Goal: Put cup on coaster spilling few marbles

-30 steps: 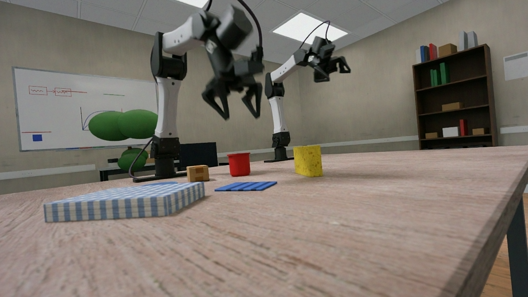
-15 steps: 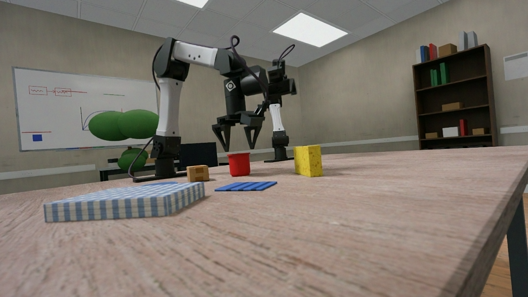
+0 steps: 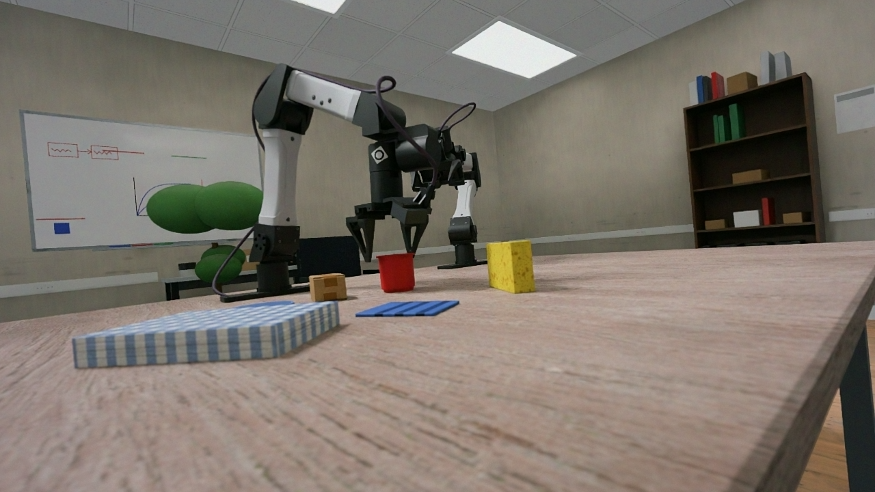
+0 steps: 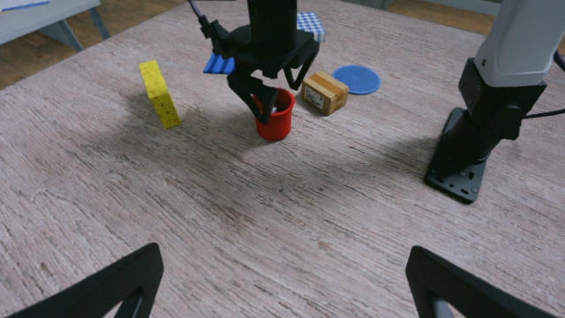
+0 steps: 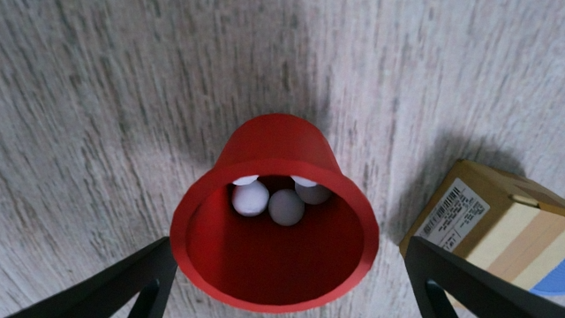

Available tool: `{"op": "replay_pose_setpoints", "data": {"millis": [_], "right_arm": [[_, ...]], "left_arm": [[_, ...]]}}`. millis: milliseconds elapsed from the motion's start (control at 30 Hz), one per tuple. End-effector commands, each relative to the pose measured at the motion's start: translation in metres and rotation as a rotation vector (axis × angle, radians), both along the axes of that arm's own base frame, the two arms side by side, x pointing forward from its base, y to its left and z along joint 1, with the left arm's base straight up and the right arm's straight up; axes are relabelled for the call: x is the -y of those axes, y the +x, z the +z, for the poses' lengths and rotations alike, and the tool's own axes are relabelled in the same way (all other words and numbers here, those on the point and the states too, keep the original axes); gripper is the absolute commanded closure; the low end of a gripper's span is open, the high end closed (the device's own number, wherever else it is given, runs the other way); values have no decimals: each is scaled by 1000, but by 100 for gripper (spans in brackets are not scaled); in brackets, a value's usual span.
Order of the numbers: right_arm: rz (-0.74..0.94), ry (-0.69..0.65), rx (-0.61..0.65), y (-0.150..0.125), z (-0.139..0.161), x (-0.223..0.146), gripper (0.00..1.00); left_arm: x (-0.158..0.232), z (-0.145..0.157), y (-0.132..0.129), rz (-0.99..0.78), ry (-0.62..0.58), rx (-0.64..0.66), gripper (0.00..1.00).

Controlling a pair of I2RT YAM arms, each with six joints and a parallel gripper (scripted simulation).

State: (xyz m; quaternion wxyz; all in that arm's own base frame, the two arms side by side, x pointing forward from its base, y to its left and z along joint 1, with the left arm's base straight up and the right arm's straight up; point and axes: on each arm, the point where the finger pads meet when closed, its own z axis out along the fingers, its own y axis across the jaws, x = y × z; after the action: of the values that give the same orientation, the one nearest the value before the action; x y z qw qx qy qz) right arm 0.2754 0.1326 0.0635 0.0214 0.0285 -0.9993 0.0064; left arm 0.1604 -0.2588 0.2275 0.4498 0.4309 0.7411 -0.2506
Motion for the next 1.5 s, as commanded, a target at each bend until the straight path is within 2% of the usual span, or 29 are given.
{"op": "replay_pose_setpoints", "data": {"millis": [0, 167, 233, 433, 500, 533, 600, 633, 667, 933, 1167, 1267, 1467], "right_arm": [[-2, 8, 47, 9, -2, -7, 4], [-2, 14, 58, 18, -4, -12, 6], [-2, 14, 58, 15, -4, -10, 19], [0, 25, 77, 14, 3, -9, 36], [0, 25, 77, 14, 10, -8, 59], [0, 26, 77, 14, 16, -8, 47], [0, 26, 77, 14, 16, -8, 47], [0, 23, 72, 13, 23, -7, 36], [0, 23, 72, 13, 28, -7, 35], [0, 23, 72, 10, 93, -6, 35], [16, 23, 72, 12, 95, -6, 35], [27, 25, 78, 10, 96, 1, 35], [75, 20, 71, 0, 88, 37, 35]], "left_arm": [[5, 21, 9, 40, -88, 58, 0], [5, 22, 9, 40, -90, 60, 0], [5, 22, 9, 41, -90, 60, 0], [5, 22, 9, 41, -90, 60, 0], [5, 22, 9, 41, -90, 60, 0], [5, 22, 9, 41, -90, 60, 0], [5, 22, 9, 41, -90, 60, 0], [5, 23, 9, 41, -91, 61, 0], [5, 23, 9, 41, -91, 61, 0], [5, 23, 9, 41, -91, 61, 0], [8, 29, 8, 30, -108, 65, 0], [20, 50, 4, -17, -152, 95, 0], [45, 69, -2, -100, -188, 110, 0]]}}
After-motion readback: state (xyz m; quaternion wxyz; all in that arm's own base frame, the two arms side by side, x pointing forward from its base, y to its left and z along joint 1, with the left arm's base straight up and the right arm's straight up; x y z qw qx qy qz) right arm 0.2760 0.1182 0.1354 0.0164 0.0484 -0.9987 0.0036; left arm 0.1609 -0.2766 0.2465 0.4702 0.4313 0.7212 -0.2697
